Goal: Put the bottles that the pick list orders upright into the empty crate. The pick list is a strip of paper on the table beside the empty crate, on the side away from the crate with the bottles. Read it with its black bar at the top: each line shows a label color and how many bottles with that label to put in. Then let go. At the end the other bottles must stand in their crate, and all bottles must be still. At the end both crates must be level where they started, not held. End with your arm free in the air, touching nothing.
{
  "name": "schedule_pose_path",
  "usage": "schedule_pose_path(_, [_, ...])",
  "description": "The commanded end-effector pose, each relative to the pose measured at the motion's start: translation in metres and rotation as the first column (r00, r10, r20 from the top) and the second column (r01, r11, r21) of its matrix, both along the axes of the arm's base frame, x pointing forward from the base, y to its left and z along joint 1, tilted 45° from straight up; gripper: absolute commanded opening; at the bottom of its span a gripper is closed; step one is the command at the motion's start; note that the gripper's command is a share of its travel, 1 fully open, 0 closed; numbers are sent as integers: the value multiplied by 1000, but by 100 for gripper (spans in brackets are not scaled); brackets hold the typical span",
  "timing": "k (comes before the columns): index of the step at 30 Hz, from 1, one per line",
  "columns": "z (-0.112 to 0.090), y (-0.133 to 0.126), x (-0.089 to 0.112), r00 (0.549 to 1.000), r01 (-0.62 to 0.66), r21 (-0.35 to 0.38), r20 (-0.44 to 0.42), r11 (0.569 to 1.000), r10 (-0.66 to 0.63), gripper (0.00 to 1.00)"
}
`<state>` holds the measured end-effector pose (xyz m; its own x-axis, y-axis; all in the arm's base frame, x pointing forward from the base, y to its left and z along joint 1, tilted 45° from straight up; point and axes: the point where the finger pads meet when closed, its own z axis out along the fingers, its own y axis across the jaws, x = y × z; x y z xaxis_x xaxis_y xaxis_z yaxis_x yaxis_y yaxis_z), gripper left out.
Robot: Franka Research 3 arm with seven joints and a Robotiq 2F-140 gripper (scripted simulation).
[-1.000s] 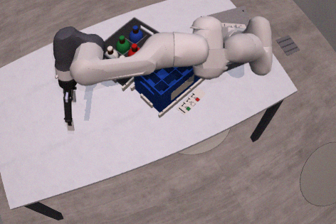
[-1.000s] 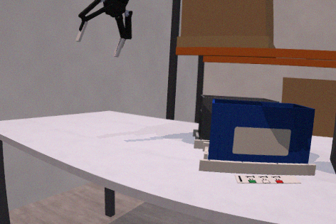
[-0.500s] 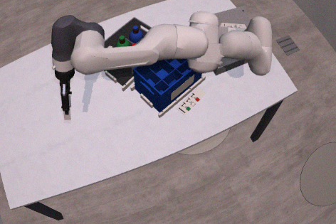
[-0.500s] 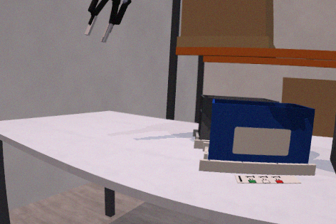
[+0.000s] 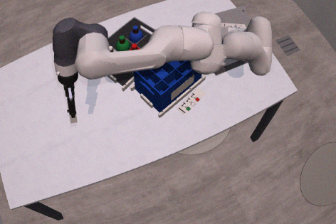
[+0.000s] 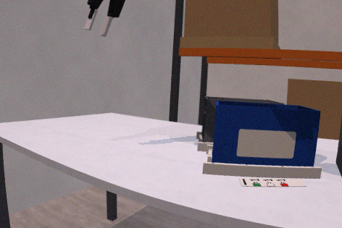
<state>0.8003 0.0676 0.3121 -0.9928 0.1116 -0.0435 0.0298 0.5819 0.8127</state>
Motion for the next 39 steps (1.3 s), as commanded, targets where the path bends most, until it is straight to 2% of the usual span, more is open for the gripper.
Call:
schedule_pose_path(1, [1, 1, -6, 988, -76, -32, 131, 997, 80, 38])
schedule_pose_path(3, [8, 3, -13, 983, -100, -45, 151, 994, 105, 38])
schedule_pose_path(6, [8, 3, -13, 980, -109, -50, 160, 993, 116, 38])
schedule_pose_path(7, [8, 3, -13, 972, -127, -60, 191, 990, 136, 38])
schedule_pose_path(9, [15, 5, -20, 965, -151, -73, 207, 986, 163, 38])
schedule_pose_path(13, [16, 5, -20, 950, -176, -90, 246, 980, 193, 38])
schedule_pose_path(15, [22, 7, -28, 941, -199, -102, 258, 975, 219, 38])
schedule_pose_path(23, [26, 7, -32, 914, -236, -129, 307, 963, 265, 38])
schedule_pose_path(39, [44, 12, -55, 810, -344, -215, 424, 914, 405, 38])
